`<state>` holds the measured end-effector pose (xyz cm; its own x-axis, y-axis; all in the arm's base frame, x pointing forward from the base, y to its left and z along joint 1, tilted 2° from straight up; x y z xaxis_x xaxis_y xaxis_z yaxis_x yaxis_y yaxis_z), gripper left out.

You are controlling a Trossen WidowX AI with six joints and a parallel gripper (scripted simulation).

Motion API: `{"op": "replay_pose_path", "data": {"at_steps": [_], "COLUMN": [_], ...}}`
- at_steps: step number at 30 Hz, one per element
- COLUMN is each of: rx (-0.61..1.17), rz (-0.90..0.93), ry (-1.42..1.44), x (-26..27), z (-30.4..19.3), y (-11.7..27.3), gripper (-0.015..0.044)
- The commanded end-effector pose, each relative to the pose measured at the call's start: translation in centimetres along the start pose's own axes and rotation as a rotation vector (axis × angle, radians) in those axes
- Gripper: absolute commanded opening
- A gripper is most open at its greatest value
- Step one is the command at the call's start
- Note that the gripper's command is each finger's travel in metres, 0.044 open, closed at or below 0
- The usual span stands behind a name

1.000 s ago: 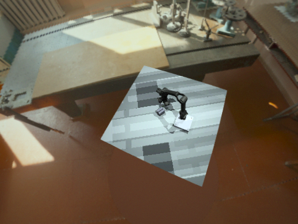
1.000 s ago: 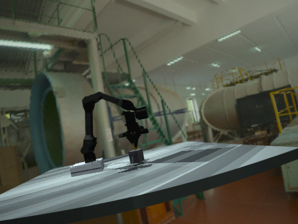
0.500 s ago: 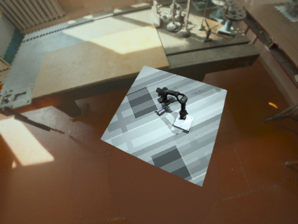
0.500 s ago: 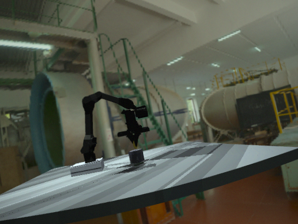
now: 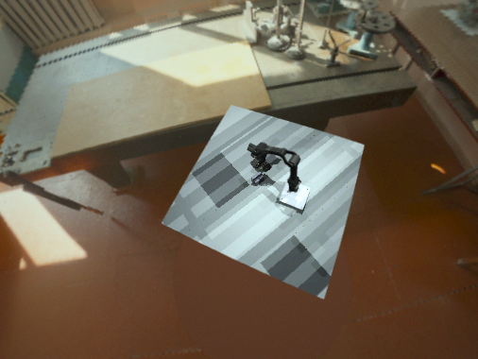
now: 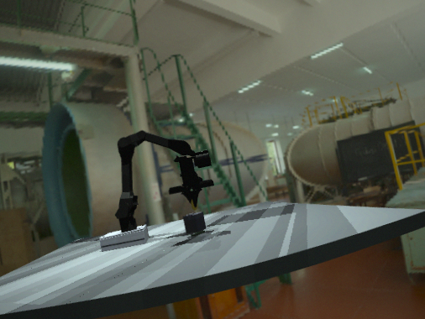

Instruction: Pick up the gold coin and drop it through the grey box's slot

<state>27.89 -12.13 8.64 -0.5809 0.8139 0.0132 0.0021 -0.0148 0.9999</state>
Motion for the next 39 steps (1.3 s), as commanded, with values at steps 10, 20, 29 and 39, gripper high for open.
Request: {"op": "replay_pose_path", "data": {"at_steps": [10,20,29,39], "rx": [0.001,-0.001,-0.001,-0.003], "rz": [0.008,0.01,0.011,0.003], "ry": [0.0,0.0,-0.002,0.002], "x": [2.4,4.3,6.1,5.6], "z": [2.6,4.3,5.8,5.7], "y": [-0.1,-0.1,-0.1,0.1], "gripper": [0.0,0.0,0.0,0.0]}}
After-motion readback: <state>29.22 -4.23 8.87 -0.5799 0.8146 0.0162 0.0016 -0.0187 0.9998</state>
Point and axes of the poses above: the point midway between the two fingers, 35 mm back from their tips, its own y axis back along the fingers, its own x axis across the jaws, z = x × y, the point moved 1 cm from there along y, back along the fingers, and after that the axes turned 12 degrees about -y, right-handed, at the moved point
